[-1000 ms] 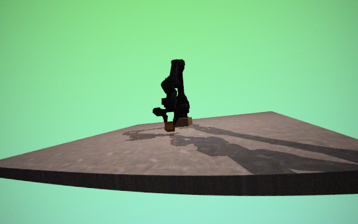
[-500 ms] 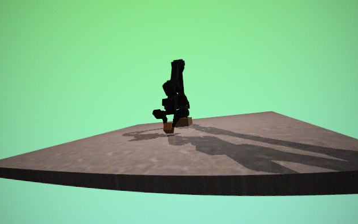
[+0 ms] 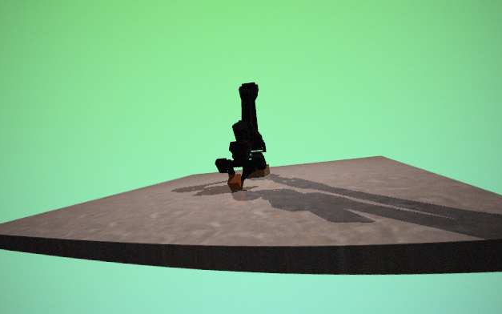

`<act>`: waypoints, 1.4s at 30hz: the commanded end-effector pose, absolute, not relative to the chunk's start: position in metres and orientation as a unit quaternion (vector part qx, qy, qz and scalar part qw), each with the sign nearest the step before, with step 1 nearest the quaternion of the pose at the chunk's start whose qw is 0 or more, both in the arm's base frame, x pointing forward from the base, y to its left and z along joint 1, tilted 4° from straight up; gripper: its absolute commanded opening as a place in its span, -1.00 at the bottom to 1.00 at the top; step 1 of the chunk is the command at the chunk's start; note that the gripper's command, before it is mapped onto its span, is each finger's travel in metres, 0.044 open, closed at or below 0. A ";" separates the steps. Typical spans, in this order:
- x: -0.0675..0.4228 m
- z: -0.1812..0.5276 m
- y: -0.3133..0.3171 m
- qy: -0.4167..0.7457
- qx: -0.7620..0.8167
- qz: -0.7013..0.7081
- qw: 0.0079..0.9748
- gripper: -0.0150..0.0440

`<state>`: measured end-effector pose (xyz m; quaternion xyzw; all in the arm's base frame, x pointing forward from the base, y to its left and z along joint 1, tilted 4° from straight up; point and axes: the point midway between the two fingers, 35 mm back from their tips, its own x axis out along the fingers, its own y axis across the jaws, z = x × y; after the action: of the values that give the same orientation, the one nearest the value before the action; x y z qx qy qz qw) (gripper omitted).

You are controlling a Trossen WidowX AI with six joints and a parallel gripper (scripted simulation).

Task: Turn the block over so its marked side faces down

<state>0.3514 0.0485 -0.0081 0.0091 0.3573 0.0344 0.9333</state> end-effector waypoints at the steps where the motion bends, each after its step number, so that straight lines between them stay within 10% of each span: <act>1: 0.344 -0.017 0.048 0.342 0.011 0.031 0.939 -0.49; 30: 0.331 -0.009 0.046 0.257 0.016 0.030 0.966 -0.49; 42: 0.331 -0.009 0.046 0.257 0.016 0.030 0.966 0.58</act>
<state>0.3315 0.0463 -0.0087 0.0152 0.2564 0.0318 0.9659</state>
